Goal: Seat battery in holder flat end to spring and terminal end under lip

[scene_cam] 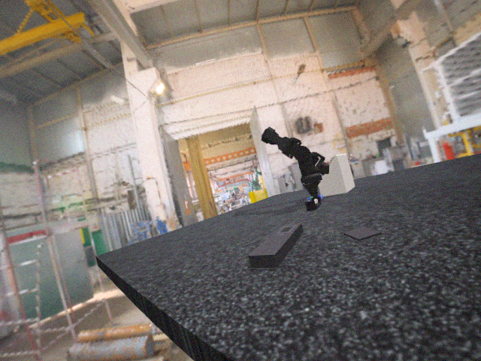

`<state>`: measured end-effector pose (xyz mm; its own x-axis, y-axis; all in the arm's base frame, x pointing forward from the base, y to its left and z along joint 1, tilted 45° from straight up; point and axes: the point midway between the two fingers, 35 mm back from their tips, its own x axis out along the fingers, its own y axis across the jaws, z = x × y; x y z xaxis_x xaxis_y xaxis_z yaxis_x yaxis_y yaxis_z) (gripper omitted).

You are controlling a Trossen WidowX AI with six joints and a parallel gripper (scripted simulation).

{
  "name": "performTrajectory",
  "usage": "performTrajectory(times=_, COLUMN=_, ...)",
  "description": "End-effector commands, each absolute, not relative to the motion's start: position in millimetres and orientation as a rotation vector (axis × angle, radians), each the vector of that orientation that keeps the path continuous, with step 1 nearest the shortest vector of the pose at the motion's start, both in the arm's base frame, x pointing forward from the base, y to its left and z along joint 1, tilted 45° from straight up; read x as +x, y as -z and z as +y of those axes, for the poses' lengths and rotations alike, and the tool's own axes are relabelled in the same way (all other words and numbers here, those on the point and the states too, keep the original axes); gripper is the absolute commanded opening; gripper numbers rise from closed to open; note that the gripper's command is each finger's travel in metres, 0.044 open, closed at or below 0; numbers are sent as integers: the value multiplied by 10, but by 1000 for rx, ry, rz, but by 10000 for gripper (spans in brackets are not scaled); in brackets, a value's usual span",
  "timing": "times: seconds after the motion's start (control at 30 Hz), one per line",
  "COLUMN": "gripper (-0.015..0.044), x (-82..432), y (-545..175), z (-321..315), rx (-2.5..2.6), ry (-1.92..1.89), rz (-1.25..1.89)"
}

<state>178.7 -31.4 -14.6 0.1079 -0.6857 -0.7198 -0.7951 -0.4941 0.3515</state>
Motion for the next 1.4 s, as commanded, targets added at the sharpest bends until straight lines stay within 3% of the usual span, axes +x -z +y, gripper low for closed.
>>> performTrajectory(times=0.0, gripper=194, x=1771, y=174, z=-356, rx=-2251, ry=-1346, rz=1517)
performTrajectory(times=0.13, gripper=89, x=1771, y=174, z=-356, rx=-2251, ry=-1346, rz=1517)
performTrajectory(times=0.3, gripper=58, x=1771, y=174, z=-356, rx=-2251, ry=-1346, rz=1517)
performTrajectory(times=0.93, gripper=58, x=1725, y=-184, z=0, rx=-2245, ry=-1339, rz=1517)
performTrajectory(times=1.37, gripper=58, x=2141, y=-201, z=252, rx=-1836, ry=-716, rz=1634)
